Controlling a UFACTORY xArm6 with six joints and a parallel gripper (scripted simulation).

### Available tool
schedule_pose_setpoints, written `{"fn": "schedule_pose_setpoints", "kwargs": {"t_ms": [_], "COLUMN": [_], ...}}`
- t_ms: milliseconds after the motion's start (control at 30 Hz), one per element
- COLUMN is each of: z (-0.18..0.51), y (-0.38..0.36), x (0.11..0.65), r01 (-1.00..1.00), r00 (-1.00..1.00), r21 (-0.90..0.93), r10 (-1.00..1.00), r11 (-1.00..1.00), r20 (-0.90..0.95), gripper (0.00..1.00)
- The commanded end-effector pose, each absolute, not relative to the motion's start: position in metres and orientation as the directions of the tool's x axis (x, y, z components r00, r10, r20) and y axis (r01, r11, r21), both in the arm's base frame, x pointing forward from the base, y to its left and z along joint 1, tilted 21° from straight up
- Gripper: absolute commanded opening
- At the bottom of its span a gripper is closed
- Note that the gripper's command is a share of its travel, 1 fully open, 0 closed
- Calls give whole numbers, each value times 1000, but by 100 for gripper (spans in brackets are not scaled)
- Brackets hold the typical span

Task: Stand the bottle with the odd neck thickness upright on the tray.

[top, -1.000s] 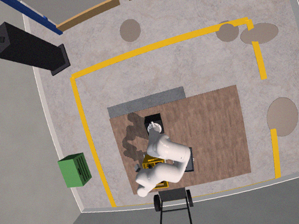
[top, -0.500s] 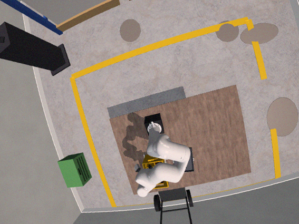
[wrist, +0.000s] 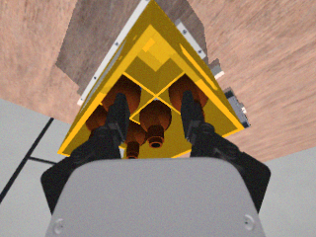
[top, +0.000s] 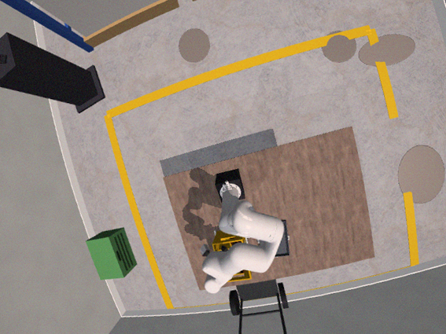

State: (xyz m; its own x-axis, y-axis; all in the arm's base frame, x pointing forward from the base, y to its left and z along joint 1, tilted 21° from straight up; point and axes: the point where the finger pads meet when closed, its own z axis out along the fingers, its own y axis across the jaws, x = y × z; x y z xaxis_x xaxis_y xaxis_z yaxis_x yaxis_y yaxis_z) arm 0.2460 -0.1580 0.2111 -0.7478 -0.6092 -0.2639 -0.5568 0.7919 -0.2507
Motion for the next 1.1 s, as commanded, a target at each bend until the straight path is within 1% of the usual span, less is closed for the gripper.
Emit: {"fn": "schedule_pose_setpoints", "kwargs": {"t_ms": [0,1067], "z": [210,181], "y": [-159,-160], "x": [247,259], "r01": [-556,-556], "r00": [-747,-747], "r21": [-254,-254], "r10": [-610,-610], "r11": [791,791], "r20": [-264,-264], "gripper": [65,65]}}
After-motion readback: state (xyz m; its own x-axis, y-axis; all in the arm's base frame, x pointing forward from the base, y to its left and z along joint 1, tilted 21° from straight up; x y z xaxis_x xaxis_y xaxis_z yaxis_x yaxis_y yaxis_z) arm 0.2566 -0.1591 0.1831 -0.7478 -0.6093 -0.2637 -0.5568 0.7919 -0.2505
